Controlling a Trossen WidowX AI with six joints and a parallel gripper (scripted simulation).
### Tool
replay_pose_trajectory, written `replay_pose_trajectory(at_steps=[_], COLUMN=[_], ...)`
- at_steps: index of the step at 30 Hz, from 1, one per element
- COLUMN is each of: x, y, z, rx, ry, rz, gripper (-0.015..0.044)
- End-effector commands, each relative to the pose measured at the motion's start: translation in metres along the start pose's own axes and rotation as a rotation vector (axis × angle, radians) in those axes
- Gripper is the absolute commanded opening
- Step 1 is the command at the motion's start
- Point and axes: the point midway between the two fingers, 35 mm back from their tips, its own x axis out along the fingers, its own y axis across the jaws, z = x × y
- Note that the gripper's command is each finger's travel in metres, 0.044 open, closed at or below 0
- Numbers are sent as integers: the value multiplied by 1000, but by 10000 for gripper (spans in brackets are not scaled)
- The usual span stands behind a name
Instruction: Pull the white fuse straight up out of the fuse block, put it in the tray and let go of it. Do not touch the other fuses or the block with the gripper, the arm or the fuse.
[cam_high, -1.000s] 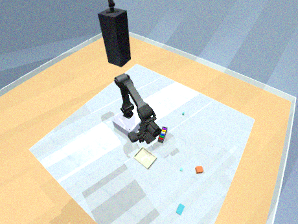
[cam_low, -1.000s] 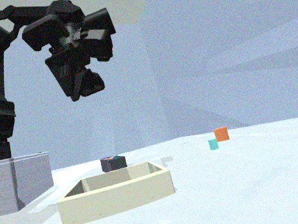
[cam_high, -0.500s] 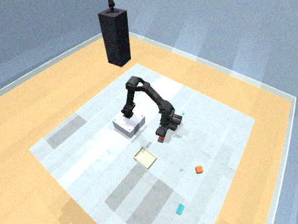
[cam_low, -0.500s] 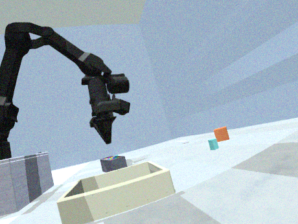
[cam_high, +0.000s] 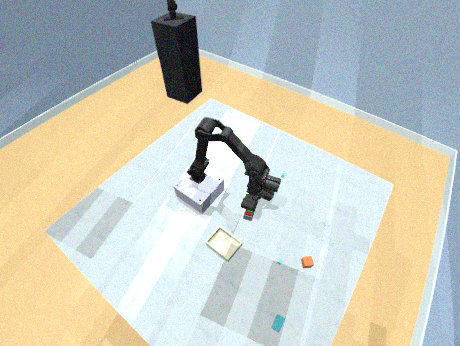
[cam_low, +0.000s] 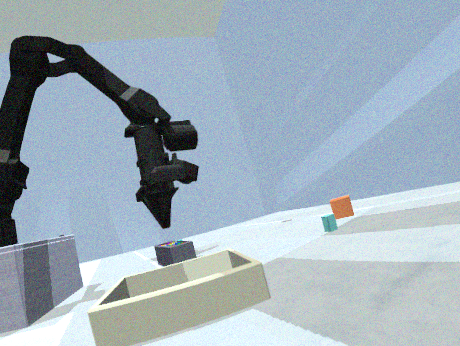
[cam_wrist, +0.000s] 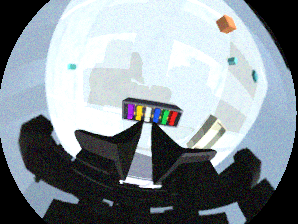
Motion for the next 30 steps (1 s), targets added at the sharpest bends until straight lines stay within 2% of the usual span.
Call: replay_pose_trajectory(at_steps=[1,30], x=[6,28], y=[1,1], z=[-1,0], rx=[-7,-7], ry=[3,3], rz=[7,7], gripper=[62,62])
